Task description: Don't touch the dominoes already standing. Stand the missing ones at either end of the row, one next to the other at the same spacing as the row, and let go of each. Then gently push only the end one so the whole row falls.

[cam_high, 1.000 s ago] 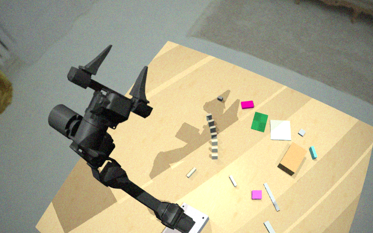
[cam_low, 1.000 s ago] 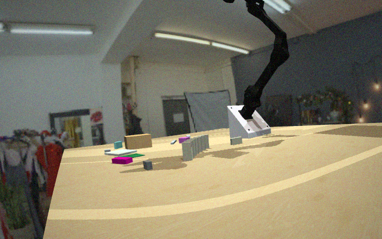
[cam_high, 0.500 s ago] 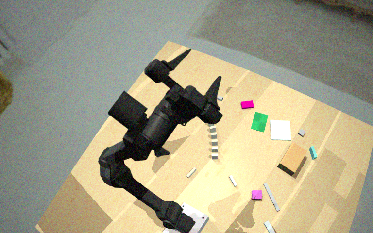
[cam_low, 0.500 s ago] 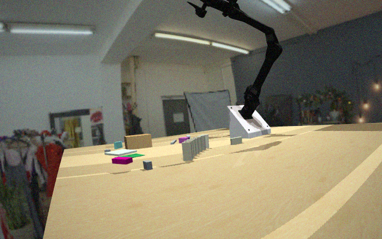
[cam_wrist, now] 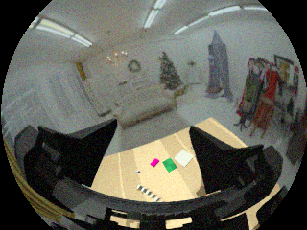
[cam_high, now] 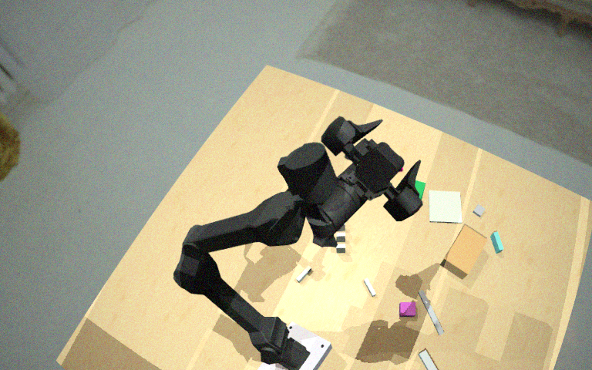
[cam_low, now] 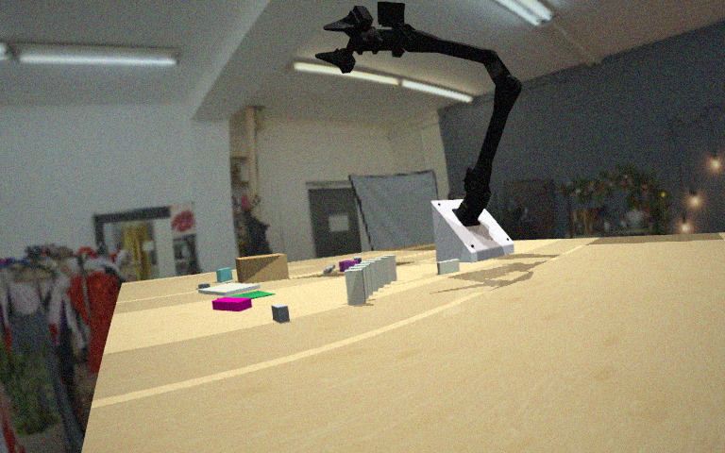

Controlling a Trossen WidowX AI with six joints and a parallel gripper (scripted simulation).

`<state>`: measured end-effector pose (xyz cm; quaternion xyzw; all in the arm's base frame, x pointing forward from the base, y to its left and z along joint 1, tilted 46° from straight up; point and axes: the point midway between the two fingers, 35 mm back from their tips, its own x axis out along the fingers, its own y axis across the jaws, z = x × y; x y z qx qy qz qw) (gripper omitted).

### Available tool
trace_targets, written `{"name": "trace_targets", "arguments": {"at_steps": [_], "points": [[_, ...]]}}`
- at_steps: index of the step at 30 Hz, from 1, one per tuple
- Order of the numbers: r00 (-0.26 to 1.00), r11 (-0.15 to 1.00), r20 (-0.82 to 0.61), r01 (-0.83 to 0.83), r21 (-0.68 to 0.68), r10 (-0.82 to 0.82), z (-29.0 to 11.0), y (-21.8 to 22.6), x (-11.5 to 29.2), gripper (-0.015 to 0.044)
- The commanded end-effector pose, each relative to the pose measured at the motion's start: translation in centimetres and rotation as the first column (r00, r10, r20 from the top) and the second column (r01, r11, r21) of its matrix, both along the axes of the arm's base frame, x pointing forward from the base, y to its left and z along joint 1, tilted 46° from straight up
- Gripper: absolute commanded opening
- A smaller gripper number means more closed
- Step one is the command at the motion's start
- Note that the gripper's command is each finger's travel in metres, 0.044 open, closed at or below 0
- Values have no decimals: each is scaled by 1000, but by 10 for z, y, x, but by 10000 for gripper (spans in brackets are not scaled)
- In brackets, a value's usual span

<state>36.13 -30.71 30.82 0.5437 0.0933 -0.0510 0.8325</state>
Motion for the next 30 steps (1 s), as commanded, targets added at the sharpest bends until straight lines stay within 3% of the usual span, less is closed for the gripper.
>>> {"name": "trace_targets", "arguments": {"at_steps": [1, 8, 15, 23, 30], "points": [[980, 974, -147, -160, -161, 137, -66, 29, 20, 440], [908, 876, -292, -384, -292, 301, -128, 68, 30, 440], [775, 691, -422, -621, -371, 470, -185, 115, 28, 440], [546, 373, -533, -836, -403, 647, -241, 172, 10, 440], [287, 34, -582, -913, -406, 761, -279, 222, -19, 440]]}}
